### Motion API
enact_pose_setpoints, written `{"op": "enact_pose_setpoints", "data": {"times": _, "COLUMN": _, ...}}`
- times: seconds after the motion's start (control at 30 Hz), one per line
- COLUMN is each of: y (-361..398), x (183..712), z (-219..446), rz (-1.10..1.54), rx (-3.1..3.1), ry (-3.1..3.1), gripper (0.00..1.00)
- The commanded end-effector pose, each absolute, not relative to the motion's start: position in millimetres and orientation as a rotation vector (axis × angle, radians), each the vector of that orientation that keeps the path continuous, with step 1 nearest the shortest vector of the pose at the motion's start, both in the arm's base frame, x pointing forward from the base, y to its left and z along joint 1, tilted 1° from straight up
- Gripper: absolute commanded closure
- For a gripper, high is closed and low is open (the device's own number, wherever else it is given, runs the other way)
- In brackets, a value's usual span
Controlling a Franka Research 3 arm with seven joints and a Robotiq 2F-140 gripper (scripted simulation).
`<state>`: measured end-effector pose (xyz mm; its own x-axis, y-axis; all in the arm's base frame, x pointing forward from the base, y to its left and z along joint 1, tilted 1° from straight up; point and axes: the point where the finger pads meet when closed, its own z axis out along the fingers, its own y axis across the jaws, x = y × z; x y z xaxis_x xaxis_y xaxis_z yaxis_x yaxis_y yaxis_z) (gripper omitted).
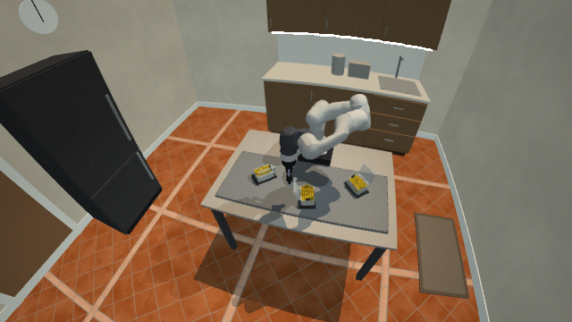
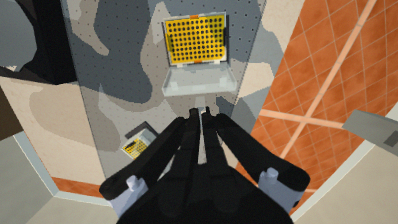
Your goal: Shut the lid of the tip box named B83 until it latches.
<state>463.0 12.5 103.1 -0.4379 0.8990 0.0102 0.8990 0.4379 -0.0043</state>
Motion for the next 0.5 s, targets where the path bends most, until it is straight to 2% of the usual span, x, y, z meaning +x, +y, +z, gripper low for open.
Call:
{"op": "enact_pose_setpoints", "data": {"times": 0.0, "y": 16.5, "x": 460.8, "z": 104.0, "rz": -0.003, "rx": -1.669, "ry": -2.649, "gripper": 1.0}}
{"op": "enact_pose_setpoints", "data": {"times": 0.47, "y": 30.8, "x": 454.0, "z": 106.3, "rz": -0.003, "rx": -1.669, "ry": -2.649, "gripper": 1.0}}
